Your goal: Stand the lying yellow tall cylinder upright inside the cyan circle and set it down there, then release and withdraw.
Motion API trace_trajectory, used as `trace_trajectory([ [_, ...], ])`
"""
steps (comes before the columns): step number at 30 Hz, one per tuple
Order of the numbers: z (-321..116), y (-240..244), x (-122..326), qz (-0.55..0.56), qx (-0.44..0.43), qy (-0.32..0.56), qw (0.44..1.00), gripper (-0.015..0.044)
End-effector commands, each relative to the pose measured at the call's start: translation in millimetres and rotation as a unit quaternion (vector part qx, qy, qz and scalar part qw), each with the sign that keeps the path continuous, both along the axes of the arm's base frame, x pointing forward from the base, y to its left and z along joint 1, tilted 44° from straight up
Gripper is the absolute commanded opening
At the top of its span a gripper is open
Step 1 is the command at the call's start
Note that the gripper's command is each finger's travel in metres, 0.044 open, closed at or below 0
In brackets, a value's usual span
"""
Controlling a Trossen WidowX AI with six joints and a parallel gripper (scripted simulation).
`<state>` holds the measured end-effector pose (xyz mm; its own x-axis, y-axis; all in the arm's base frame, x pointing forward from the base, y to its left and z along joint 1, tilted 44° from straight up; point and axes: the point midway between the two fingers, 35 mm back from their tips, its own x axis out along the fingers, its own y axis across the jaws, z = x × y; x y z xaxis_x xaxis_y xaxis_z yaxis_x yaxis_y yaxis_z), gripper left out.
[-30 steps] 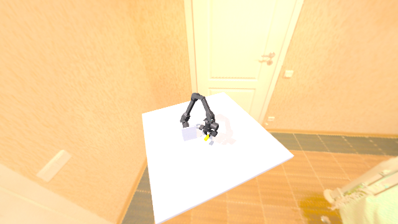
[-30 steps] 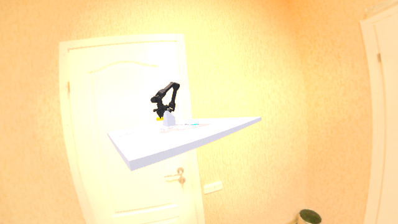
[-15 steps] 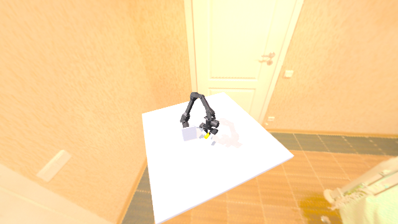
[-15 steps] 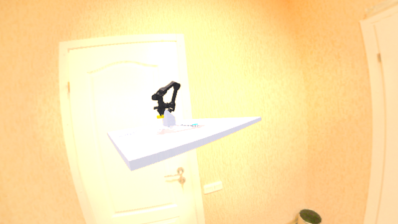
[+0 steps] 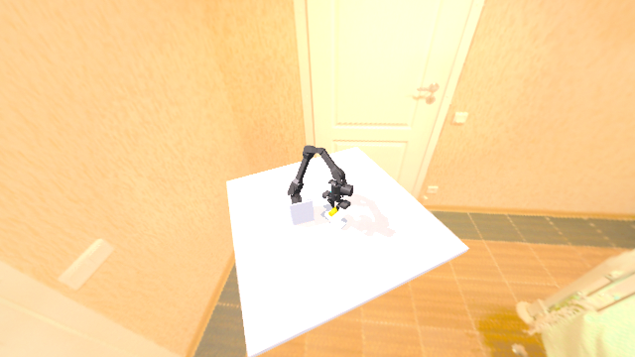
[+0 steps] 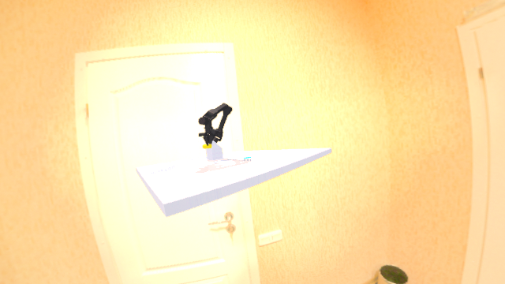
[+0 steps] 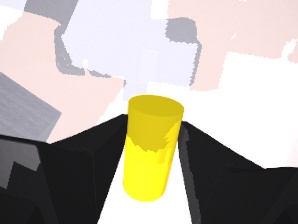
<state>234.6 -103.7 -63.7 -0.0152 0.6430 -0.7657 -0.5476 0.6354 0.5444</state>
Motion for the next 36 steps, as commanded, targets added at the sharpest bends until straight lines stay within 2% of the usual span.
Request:
trace_trajectory([
  [1,9,3,11,-0.014,-0.008,0.005,1.000,0.0105],
  [36,70,54,64,-0.122,-0.020,0.079,0.989,0.0105],
])
